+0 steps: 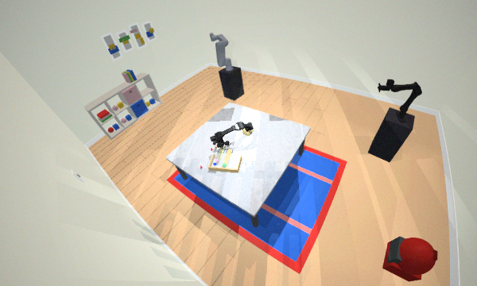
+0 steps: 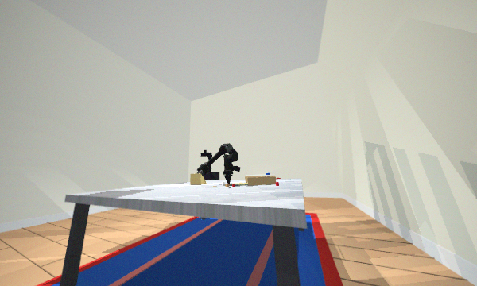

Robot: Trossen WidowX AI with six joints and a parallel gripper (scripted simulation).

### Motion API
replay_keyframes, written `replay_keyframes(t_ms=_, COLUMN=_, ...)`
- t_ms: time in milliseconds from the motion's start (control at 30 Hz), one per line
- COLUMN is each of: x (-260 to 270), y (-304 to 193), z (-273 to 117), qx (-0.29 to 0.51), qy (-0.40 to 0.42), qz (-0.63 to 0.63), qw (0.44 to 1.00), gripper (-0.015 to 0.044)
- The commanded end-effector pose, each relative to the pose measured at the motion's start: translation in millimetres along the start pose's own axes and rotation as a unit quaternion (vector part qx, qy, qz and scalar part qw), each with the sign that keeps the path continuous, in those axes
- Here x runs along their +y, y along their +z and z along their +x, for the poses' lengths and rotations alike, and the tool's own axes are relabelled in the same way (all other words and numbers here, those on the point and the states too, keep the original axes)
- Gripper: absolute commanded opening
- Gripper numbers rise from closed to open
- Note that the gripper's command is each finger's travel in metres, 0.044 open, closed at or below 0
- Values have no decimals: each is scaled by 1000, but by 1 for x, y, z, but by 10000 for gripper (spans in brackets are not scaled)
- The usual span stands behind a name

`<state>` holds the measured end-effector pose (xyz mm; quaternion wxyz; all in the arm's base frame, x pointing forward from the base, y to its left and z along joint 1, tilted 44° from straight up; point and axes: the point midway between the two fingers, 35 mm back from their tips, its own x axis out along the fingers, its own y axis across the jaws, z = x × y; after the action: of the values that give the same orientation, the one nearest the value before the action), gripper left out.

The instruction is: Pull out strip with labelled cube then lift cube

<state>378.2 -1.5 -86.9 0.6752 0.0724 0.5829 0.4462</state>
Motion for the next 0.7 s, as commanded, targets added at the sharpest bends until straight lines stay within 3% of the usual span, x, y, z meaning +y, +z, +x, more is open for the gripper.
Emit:
replay_keyframes(t_ms=0, x=1, y=-13, z=3, qx=9, qy=2, qz=4, qw=1000, gripper=0)
replay_keyframes(t_ms=667, x=0, y=-43, z=3, qx=10, qy=1, qz=4, qw=1000, gripper=0)
